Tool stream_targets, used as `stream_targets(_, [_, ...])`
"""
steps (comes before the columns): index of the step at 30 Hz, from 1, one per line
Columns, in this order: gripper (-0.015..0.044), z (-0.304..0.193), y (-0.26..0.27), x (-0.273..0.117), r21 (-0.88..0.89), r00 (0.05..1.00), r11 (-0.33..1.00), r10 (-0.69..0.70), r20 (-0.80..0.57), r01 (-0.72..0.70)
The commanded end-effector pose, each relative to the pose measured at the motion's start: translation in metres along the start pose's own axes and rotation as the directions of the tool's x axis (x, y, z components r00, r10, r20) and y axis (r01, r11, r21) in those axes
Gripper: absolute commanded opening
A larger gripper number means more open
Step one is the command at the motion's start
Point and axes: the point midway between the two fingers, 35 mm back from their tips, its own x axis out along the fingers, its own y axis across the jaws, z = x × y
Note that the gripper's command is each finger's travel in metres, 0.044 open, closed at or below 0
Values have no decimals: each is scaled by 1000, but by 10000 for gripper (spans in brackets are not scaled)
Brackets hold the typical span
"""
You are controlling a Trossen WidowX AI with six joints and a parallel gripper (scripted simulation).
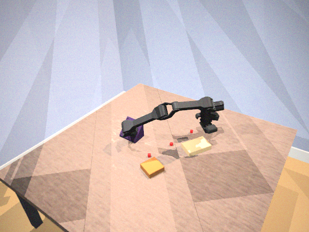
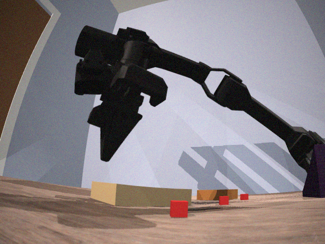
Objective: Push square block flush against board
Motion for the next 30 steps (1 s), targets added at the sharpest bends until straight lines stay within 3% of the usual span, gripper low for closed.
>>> stream_targets(1, [0, -5, -13, 0, 96, 1000, 995, -4, -10, 5])
stream_targets(15, [0, -31, -65, -4, 544, 999, 838, -15, -51, 40])
stream_targets(30, [0, -66, -117, -6, 882, 995, 462, -23, -99, 98])
